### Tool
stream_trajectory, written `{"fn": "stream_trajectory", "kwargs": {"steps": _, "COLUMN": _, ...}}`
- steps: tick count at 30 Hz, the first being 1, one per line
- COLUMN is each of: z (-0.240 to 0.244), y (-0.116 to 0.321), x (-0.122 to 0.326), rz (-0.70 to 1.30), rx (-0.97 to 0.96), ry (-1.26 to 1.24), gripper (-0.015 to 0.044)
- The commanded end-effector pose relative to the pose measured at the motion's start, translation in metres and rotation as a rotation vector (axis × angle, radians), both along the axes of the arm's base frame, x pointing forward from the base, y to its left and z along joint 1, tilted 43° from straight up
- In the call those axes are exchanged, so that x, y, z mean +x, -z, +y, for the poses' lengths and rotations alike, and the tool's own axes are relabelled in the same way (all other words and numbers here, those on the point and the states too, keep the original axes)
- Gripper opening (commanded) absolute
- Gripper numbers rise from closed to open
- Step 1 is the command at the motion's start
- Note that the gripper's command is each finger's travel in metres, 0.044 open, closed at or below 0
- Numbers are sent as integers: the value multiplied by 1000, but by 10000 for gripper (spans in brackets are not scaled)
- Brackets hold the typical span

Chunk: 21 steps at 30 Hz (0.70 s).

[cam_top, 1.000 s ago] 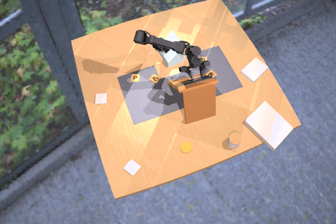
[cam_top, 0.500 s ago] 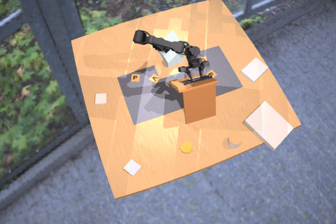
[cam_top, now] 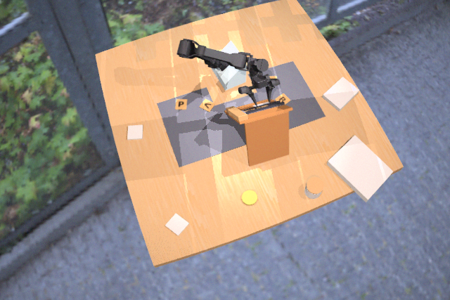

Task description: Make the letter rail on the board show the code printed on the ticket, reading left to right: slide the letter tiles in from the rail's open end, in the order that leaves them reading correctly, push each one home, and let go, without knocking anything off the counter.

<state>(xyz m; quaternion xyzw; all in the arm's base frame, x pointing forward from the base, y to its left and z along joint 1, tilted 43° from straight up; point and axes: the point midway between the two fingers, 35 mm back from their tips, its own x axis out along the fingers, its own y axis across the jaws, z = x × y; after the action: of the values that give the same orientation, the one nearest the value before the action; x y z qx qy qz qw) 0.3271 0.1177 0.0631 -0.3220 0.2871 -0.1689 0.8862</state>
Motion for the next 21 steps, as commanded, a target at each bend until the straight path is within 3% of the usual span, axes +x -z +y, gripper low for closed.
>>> {"fn": "stream_trajectory", "kwargs": {"steps": 1, "z": 1, "y": -5, "x": -1, "rz": -11, "rx": 6, "ry": 3, "gripper": 295}}
{"fn": "stream_trajectory", "kwargs": {"steps": 21, "z": 9, "y": -4, "x": -14, "rz": -10, "rx": 6, "ry": 3, "gripper": 295}}
